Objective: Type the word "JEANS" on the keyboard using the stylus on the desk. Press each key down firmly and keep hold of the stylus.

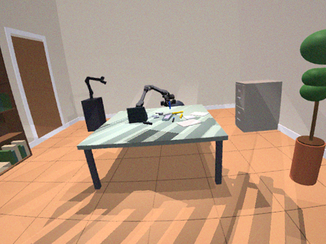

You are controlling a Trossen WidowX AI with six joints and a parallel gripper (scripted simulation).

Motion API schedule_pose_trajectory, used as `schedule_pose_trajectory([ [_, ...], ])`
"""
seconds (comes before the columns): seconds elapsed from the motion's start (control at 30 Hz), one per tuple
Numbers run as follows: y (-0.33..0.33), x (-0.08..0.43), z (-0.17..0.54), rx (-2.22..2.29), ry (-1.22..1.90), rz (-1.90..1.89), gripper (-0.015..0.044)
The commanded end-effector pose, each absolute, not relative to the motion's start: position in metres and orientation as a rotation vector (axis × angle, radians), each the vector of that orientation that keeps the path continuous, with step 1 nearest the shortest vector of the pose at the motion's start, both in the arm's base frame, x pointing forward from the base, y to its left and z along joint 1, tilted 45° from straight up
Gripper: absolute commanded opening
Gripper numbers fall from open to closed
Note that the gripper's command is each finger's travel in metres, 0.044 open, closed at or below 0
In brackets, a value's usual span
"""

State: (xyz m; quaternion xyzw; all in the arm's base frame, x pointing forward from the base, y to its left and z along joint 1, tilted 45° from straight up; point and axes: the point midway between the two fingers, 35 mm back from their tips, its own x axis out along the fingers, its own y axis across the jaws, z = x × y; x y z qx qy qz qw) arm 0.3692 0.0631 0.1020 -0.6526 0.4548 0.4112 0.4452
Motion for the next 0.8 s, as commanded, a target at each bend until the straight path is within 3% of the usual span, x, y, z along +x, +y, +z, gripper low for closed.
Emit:
schedule_pose_trajectory([
  [0.0, 0.065, 0.371, 0.106, -1.647, 1.106, 1.015, 0.0000],
  [0.77, 0.089, 0.371, 0.083, -1.646, 1.105, 1.016, 0.0000],
])
